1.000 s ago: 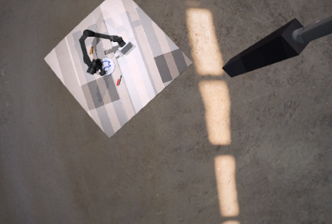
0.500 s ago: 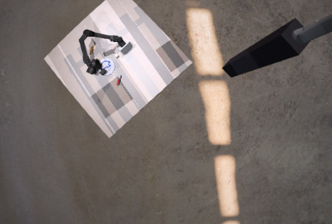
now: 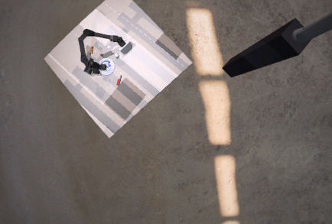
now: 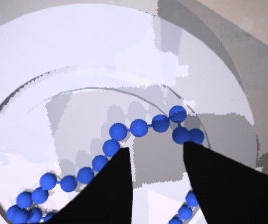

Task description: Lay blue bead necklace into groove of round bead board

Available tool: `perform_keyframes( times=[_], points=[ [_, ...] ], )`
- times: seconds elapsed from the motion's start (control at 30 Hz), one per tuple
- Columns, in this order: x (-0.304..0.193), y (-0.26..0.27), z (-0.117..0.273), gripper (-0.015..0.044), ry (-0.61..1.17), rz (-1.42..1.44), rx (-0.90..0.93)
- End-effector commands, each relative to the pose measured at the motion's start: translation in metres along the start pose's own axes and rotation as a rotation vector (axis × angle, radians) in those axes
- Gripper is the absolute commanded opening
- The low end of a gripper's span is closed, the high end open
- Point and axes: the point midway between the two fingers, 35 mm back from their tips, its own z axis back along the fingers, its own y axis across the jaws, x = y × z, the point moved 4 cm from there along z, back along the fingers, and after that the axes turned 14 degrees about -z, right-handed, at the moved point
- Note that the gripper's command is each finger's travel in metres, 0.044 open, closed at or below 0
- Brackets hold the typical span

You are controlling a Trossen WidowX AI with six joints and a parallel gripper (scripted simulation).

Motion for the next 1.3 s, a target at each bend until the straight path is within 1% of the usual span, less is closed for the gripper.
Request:
perform_keyframes(
  times=[0.0, 0.47, 0.63, 0.67, 0.7, 0.8, 1.27],
  points=[
    [0.001, -0.017, 0.016, 0.012, -0.009, 0.603, -0.003],
    [0.001, -0.017, 0.016, 0.012, -0.009, 0.603, -0.003],
    [0.001, -0.017, 0.001, 0.012, -0.009, 0.603, -0.003],
    [0.001, -0.017, 0.0, 0.012, -0.009, 0.603, -0.003],
    [0.001, -0.017, 0.008, 0.012, -0.013, 0.593, 0.0],
    [0.002, -0.017, 0.006, 0.012, -0.012, 0.594, 0.0],
    [0.001, -0.017, -0.015, 0.012, -0.01, 0.601, -0.003]
  ],
)
